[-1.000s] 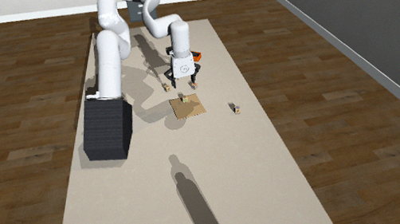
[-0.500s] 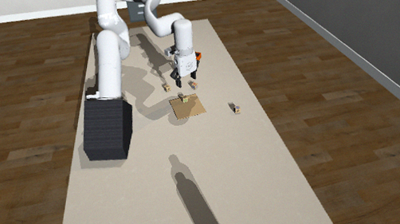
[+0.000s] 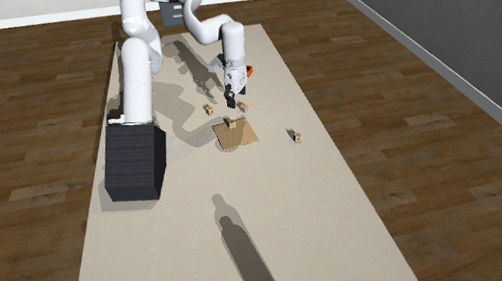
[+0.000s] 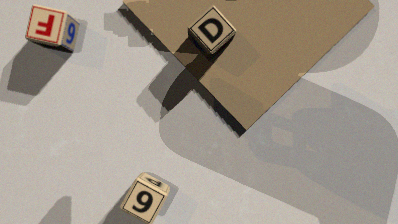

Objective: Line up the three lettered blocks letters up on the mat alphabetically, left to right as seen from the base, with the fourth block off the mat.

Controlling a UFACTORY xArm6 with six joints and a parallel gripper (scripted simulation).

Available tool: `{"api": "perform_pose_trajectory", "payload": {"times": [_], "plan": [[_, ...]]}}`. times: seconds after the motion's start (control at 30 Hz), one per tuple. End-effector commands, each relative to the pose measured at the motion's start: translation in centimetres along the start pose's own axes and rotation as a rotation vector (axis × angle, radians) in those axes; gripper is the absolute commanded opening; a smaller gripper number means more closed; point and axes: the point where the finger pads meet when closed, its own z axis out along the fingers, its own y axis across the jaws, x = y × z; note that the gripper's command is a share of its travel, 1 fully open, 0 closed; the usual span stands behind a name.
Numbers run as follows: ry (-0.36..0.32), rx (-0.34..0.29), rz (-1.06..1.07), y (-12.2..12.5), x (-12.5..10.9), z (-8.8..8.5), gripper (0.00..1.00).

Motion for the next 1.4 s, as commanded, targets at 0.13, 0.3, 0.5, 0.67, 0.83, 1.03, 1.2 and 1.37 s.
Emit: {"api": "perform_pose_trajectory", "payload": {"times": [0.13, 0.3, 0.5, 0.67, 0.83, 1.03, 1.2, 1.37], "plan": [[-0.004, -0.005, -0.255, 1.4, -0.2, 0.0, 1.00], [-0.004, -0.005, -0.381, 2.1, -0.2, 0.1, 1.00], [-0.005, -0.005, -0.541, 3.0, -0.2, 0.2, 1.00], [-0.005, -0.005, -0.683, 3.8, -0.1, 0.2, 1.00], [-0.005, -0.006, -0.821, 4.5, -0.1, 0.3, 1.00], [-0.006, -0.007, -0.969, 5.4, 0.0, 0.4, 1.00], [-0.006, -0.008, -1.113, 6.2, 0.1, 0.5, 1.00], [-0.007, -0.009, -1.199, 6.7, 0.2, 0.6, 1.00]]}}
